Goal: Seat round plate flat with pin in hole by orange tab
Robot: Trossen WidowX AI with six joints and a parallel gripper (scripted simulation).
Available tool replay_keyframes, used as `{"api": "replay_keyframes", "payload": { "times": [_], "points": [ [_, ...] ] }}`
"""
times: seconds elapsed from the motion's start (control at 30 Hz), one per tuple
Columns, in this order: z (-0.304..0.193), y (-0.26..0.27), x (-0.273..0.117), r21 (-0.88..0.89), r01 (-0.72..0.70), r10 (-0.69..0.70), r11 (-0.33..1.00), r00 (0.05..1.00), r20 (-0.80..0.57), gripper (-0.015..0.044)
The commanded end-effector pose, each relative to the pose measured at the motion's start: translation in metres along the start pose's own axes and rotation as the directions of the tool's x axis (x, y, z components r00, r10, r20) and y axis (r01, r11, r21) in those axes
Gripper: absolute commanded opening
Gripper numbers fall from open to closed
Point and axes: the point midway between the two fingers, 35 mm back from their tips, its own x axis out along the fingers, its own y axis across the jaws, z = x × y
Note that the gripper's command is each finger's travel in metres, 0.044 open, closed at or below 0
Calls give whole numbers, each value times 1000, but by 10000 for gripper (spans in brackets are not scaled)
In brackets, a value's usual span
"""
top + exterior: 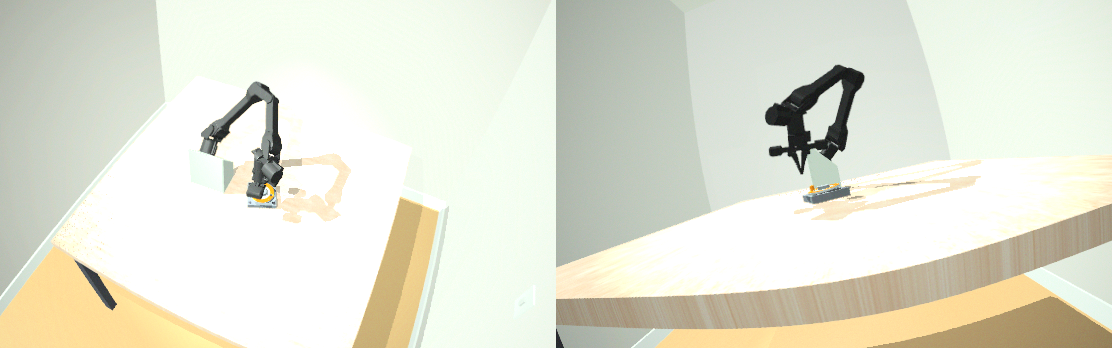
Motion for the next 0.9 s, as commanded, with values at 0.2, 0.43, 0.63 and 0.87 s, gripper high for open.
{"api": "replay_keyframes", "payload": {
  "times": [0.2, 0.43, 0.63, 0.87],
  "points": [
    [-18, 7, 3, 160, -68, 73, 985, 997, -21, 0],
    [-17, 7, 10, 160, -68, 72, 985, 997, -21, 0],
    [-18, 10, 43, 160, -69, 74, 985, 997, -21, 0],
    [-17, 11, 51, 160, -71, 75, 985, 997, -21, 0]
  ]
}}
